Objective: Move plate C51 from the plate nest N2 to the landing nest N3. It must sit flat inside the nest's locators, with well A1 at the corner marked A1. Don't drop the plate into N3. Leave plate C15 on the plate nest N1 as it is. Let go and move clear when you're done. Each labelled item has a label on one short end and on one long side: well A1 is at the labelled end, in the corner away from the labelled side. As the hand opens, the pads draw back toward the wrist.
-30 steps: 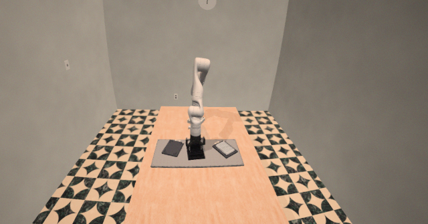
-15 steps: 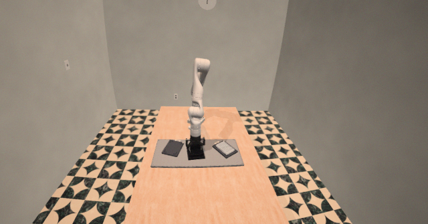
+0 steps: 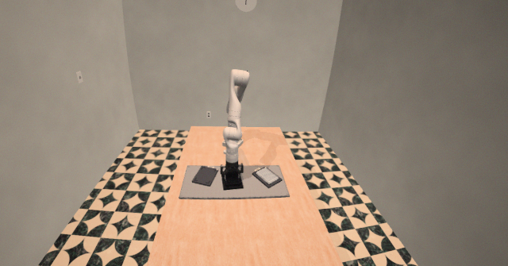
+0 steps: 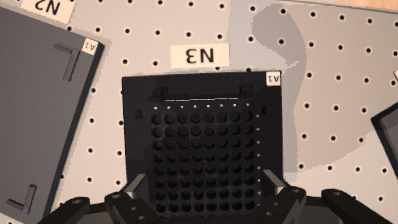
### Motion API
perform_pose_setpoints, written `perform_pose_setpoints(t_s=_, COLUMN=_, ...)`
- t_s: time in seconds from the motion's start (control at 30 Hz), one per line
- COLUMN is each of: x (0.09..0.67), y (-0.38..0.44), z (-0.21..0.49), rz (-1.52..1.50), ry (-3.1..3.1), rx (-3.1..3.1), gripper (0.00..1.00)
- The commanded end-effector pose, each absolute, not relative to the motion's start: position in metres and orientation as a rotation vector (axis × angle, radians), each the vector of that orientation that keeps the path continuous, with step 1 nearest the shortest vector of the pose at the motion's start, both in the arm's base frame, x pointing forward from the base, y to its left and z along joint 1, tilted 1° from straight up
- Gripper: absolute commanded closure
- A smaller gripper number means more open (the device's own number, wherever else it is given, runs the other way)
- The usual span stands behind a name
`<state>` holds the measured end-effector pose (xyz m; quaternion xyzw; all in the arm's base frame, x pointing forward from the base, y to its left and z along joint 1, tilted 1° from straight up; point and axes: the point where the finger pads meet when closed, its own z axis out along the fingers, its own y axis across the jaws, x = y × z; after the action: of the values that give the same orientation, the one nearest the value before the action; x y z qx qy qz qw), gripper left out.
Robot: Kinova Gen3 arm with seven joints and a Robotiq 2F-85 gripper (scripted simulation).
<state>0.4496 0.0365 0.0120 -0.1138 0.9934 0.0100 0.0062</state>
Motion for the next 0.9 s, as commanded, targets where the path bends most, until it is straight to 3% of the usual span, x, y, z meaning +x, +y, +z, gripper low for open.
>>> perform_pose_setpoints(t_s=0.0, x=0.4498, y=0.0364, z=0.012, rz=0.031, ry=3.108, rx=-0.356, gripper=1.0)
perform_pose_setpoints(t_s=0.07, x=0.4498, y=0.0364, z=0.012, rz=0.031, ry=3.108, rx=-0.356, gripper=1.0)
perform_pose_setpoints(t_s=0.1, x=0.4498, y=0.0364, z=0.0126, rz=0.031, ry=3.108, rx=-0.356, gripper=0.0)
perform_pose_setpoints(t_s=0.87, x=0.4501, y=0.0363, z=0.02, rz=0.031, ry=3.108, rx=-0.356, gripper=0.0)
